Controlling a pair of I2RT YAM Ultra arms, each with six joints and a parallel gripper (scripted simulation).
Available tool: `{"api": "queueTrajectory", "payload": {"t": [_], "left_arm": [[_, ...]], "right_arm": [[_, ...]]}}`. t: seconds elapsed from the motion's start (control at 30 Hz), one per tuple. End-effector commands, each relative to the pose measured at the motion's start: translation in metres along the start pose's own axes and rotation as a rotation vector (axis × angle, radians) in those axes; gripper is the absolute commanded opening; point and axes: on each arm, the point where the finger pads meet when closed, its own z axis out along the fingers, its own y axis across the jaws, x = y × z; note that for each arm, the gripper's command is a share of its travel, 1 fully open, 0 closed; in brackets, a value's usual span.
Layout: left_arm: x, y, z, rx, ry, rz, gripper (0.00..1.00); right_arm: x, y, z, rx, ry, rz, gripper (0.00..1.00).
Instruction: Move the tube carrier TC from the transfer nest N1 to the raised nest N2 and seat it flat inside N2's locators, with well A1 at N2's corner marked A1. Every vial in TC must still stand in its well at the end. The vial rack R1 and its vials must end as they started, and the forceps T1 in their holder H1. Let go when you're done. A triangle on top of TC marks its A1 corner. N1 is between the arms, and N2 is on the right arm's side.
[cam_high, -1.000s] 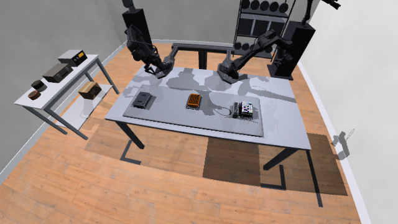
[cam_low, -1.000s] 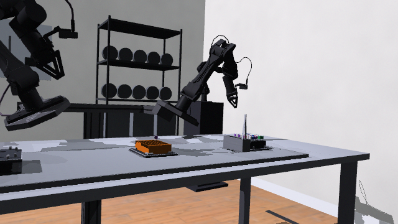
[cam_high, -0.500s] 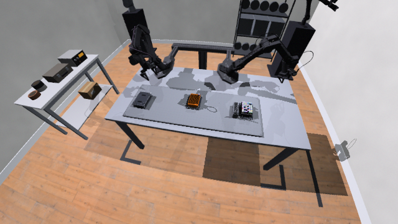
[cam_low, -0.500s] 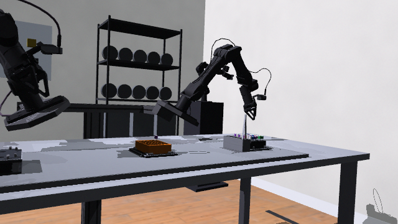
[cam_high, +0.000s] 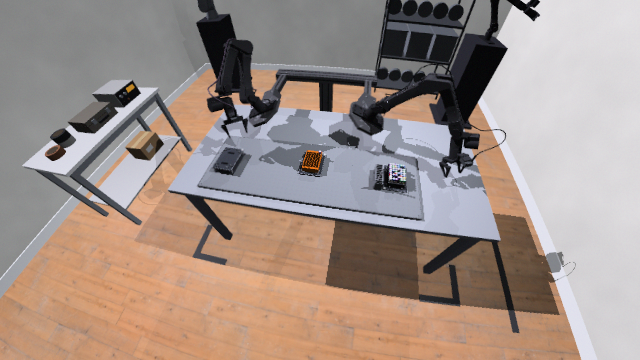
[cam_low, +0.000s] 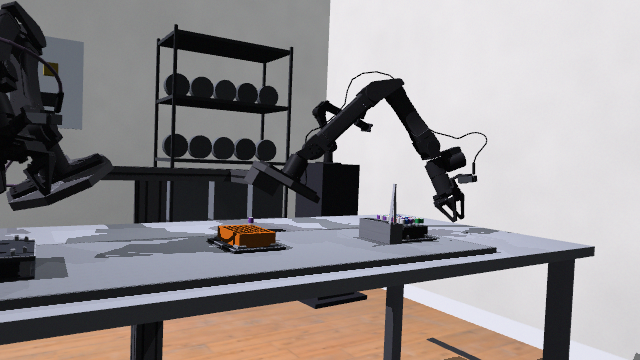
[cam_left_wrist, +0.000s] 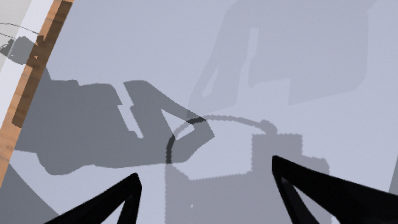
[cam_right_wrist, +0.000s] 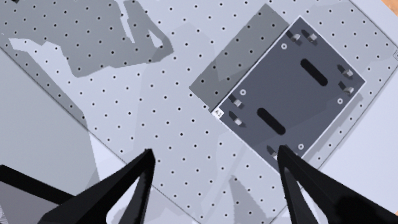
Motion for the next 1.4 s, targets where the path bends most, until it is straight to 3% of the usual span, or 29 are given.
{"api": "queueTrajectory", "payload": {"t": [0.0,0.07,0.17,0.3,0.57,0.63,0.67,0.73,0.9,1.07,1.13,1.2,1.3,1.37], "left_arm": [[-0.040,-0.051,0.028,-0.003,-0.064,-0.006,1.00],[-0.040,-0.051,0.028,-0.003,-0.064,-0.006,1.00],[-0.072,-0.143,0.043,0.108,-0.099,0.061,1.00],[-0.089,-0.224,0.046,0.203,-0.121,0.120,1.00],[-0.089,-0.414,0.018,0.428,-0.150,0.281,1.00],[-0.089,-0.414,0.018,0.428,-0.150,0.281,1.00],[-0.090,-0.446,0.007,0.461,-0.166,0.307,1.00],[-0.072,-0.503,-0.013,0.528,-0.163,0.362,1.00],[-0.041,-0.586,-0.055,0.629,-0.174,0.452,1.00],[0.009,-0.668,-0.112,0.736,-0.186,0.559,1.00],[0.033,-0.697,-0.138,0.778,-0.193,0.603,1.00],[0.033,-0.697,-0.138,0.778,-0.193,0.603,1.00],[0.088,-0.745,-0.194,0.861,-0.213,0.696,1.00],[0.110,-0.759,-0.216,0.891,-0.222,0.730,1.00]], "right_arm": [[-0.003,-0.017,0.014,0.079,-0.066,0.026,1.00],[-0.003,-0.017,0.014,0.079,-0.066,0.026,1.00],[0.006,-0.018,0.018,0.090,-0.052,0.066,1.00],[0.013,-0.016,0.022,0.092,-0.038,0.093,1.00],[0.020,-0.013,0.025,0.089,-0.025,0.115,1.00],[0.020,-0.013,0.025,0.089,-0.025,0.115,1.00],[0.020,-0.013,0.026,0.088,-0.026,0.112,1.00],[0.021,-0.013,0.026,0.089,-0.024,0.116,1.00],[0.021,-0.012,0.026,0.088,-0.024,0.116,1.00],[0.021,-0.012,0.026,0.088,-0.022,0.118,1.00],[0.022,-0.012,0.026,0.088,-0.022,0.119,1.00],[0.022,-0.012,0.026,0.088,-0.022,0.119,1.00],[0.022,-0.012,0.026,0.088,-0.022,0.119,1.00],[0.022,-0.012,0.026,0.088,-0.022,0.119,1.00]]}}
